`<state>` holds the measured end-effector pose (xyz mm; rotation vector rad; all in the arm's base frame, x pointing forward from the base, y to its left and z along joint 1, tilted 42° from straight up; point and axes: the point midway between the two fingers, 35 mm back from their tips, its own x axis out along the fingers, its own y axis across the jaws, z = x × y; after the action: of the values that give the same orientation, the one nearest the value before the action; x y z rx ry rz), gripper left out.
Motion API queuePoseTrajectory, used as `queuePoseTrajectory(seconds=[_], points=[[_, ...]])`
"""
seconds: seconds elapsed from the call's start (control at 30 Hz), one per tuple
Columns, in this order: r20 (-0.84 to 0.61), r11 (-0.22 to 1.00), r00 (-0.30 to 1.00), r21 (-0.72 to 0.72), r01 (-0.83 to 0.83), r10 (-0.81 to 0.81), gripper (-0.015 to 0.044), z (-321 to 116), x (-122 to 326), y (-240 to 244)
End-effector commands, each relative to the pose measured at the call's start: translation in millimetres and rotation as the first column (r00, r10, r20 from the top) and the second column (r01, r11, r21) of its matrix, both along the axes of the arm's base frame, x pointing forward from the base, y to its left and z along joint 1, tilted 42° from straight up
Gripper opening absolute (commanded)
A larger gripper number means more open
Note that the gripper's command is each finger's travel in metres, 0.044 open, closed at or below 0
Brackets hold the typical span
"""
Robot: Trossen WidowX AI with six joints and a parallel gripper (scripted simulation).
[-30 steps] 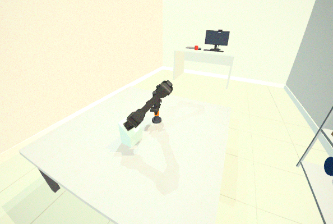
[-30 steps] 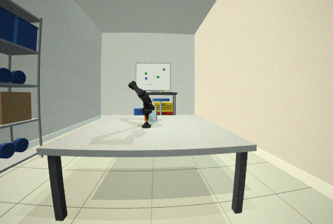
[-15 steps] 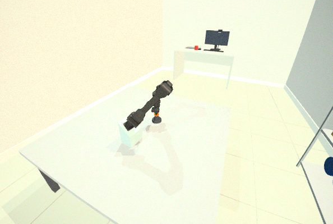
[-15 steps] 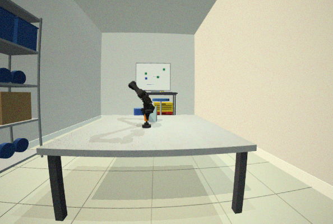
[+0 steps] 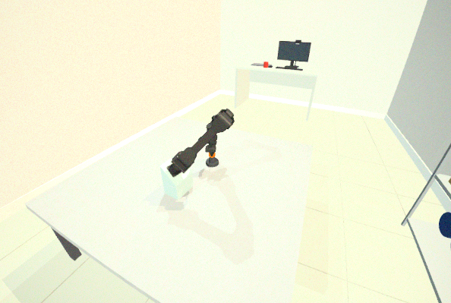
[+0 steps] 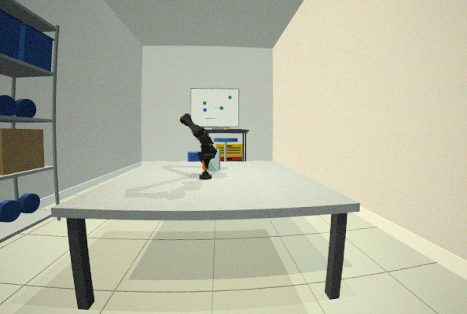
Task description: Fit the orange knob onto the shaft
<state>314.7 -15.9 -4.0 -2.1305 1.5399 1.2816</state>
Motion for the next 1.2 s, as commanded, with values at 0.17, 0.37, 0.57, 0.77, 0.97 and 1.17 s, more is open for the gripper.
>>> queuePoseTrajectory(seconds=[0.17,0.37,0.57,0.77,0.97,1.17], points=[[-0.002,1.0,1.0,0.002,-0.003,0.003,0.0,-1.0,0.2,0.3],[-0.002,1.0,1.0,0.002,-0.003,0.003,0.0,-1.1,0.4,-0.1],[-0.002,1.0,1.0,0.002,-0.003,0.003,0.0,2.5,0.9,2.4],[-0.059,0.998,0.996,-0.002,-0.067,0.067,0.0,3.5,1.3,2.7],[-0.14,0.987,0.978,-0.002,-0.159,0.157,0.0,2.5,0.7,1.3],[-0.14,0.987,0.978,-0.002,-0.159,0.157,0.0,0.1,1.4,-0.6]])
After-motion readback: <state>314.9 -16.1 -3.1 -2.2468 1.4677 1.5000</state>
